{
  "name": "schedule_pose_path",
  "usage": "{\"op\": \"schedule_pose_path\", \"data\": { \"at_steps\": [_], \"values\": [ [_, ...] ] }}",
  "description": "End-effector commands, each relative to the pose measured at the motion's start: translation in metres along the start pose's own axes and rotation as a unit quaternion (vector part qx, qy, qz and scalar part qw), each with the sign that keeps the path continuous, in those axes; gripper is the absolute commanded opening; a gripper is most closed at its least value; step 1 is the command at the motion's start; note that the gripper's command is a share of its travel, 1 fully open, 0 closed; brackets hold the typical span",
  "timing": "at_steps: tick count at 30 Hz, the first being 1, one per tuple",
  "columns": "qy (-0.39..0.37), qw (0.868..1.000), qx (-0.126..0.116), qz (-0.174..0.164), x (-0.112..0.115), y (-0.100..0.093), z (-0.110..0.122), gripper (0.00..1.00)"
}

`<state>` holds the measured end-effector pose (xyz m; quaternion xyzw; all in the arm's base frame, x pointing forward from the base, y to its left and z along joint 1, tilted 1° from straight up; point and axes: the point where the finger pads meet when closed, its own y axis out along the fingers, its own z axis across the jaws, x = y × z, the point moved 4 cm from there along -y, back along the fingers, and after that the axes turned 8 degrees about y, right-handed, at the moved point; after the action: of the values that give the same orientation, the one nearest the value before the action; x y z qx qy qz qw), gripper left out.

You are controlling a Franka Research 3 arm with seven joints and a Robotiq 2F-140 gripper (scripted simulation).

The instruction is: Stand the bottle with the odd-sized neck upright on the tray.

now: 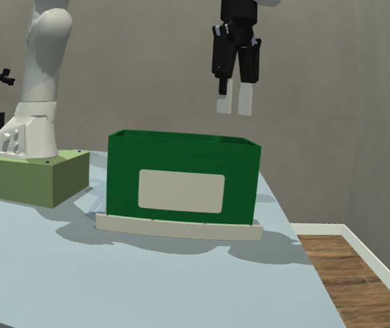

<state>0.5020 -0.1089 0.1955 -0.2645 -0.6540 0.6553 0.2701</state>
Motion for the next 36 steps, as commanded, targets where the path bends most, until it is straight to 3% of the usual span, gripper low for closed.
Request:
{"op": "schedule_pose_path", "data": {
  "at_steps": [1,36],
  "values": [
    [-0.003,1.0,-0.001,-0.001,0.0,0.001,0.0,0.44],
    [-0.003,1.0,0.0,-0.001,-0.002,0.035,0.0,0.44]
  ]
}}
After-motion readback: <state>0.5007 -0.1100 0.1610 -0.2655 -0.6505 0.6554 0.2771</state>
